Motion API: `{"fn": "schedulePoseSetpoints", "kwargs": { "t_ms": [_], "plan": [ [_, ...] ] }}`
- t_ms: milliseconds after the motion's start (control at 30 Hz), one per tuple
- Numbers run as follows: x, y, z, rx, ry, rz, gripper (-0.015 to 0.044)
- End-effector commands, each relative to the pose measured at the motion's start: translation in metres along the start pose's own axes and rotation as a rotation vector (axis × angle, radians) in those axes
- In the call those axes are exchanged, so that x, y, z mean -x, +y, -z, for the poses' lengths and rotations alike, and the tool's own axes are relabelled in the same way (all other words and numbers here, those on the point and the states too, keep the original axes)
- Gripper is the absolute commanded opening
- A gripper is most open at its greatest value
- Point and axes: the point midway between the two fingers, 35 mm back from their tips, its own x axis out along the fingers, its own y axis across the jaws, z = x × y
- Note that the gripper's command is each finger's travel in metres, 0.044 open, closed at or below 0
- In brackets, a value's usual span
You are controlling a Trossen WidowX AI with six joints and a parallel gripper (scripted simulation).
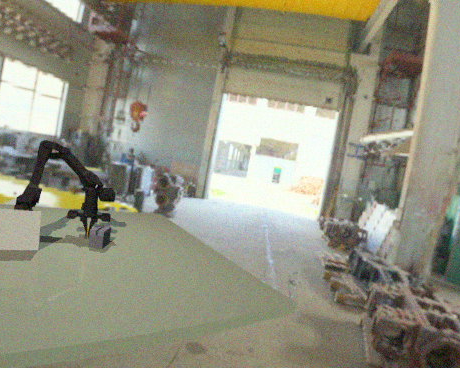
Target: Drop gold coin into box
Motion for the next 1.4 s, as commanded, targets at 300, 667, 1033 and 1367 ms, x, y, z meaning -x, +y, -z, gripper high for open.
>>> {"fn": "schedulePoseSetpoints", "kwargs": {
  "t_ms": [300, 667, 1033, 1367],
  "plan": [
    [0.007, -0.001, 0.001, -0.010, 0.000, -0.005, 0.0000],
    [0.034, -0.004, 0.002, -0.010, 0.004, -0.004, 0.0000],
    [0.062, -0.004, 0.002, -0.010, 0.006, -0.004, 0.0000],
    [0.087, -0.002, 0.002, -0.010, 0.004, -0.005, 0.0000]
  ]
}}
